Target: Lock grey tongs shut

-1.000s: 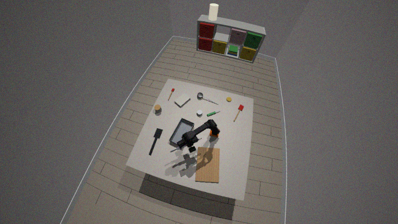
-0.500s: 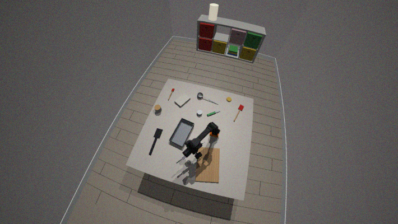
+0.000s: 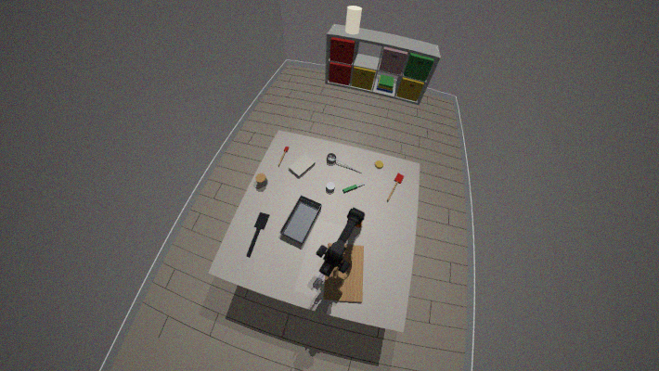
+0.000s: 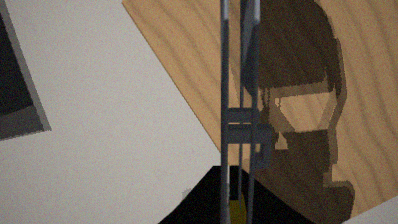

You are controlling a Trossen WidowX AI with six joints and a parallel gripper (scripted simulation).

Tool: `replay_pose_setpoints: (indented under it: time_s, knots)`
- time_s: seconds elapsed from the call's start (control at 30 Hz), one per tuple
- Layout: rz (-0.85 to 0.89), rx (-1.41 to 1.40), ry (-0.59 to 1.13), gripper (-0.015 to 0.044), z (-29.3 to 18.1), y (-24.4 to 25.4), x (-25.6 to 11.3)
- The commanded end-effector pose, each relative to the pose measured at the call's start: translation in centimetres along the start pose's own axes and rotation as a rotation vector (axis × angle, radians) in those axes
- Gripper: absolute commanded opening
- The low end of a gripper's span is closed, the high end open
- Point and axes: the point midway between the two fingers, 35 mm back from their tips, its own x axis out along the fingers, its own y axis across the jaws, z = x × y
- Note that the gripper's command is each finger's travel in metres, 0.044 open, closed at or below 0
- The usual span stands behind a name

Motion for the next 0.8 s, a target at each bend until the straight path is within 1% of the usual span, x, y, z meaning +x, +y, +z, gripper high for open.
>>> replay_pose_setpoints:
  time_s: [0.0,0.37,0.63,0.77]
  knots:
    - [-0.009,-0.088,0.007,-0.015,0.0,-2.9,-0.2]
    - [-0.014,-0.279,0.005,-0.015,1.2,-9.4,-0.3]
    - [-0.015,-0.291,0.007,-0.015,1.2,-9.8,-0.2]
    - [-0.018,-0.292,0.04,-0.015,1.0,-9.9,-0.1]
